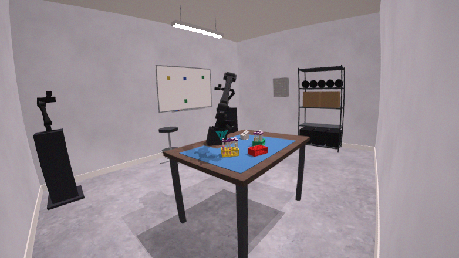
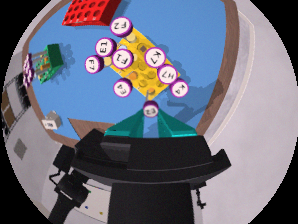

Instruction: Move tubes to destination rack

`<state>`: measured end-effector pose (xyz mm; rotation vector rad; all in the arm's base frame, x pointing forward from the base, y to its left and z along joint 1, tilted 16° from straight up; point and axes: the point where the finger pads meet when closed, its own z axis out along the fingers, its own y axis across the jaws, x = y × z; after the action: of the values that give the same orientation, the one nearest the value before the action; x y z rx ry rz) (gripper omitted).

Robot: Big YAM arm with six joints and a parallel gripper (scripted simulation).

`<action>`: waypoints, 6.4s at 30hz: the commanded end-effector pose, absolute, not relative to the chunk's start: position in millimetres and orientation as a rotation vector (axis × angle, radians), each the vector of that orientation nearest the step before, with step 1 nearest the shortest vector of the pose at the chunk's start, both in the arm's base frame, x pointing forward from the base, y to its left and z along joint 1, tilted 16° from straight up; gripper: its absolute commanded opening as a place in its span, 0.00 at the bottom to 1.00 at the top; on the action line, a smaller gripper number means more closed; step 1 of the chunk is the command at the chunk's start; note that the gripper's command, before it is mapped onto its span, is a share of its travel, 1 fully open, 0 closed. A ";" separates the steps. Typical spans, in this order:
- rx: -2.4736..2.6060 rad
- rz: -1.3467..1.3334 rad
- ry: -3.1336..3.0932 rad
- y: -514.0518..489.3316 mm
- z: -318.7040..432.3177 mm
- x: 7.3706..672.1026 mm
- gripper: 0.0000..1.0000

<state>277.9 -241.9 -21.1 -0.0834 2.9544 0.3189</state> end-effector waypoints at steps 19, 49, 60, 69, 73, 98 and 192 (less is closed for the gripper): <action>-0.094 0.269 2.925 -258.7 7.1 287.4 0.00; -0.094 0.263 2.925 -266.2 35.5 282.4 0.00; -0.084 0.258 2.925 -270.9 45.0 279.0 0.00; -0.079 0.266 2.929 -270.3 50.6 274.0 0.00; -0.112 0.243 2.918 -273.1 60.4 286.1 0.00; -0.075 0.296 2.944 -246.6 55.1 243.8 0.00; -0.588 0.254 2.841 -95.1 117.6 404.7 0.00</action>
<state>389.6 -93.2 106.6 -0.4041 2.9063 0.2951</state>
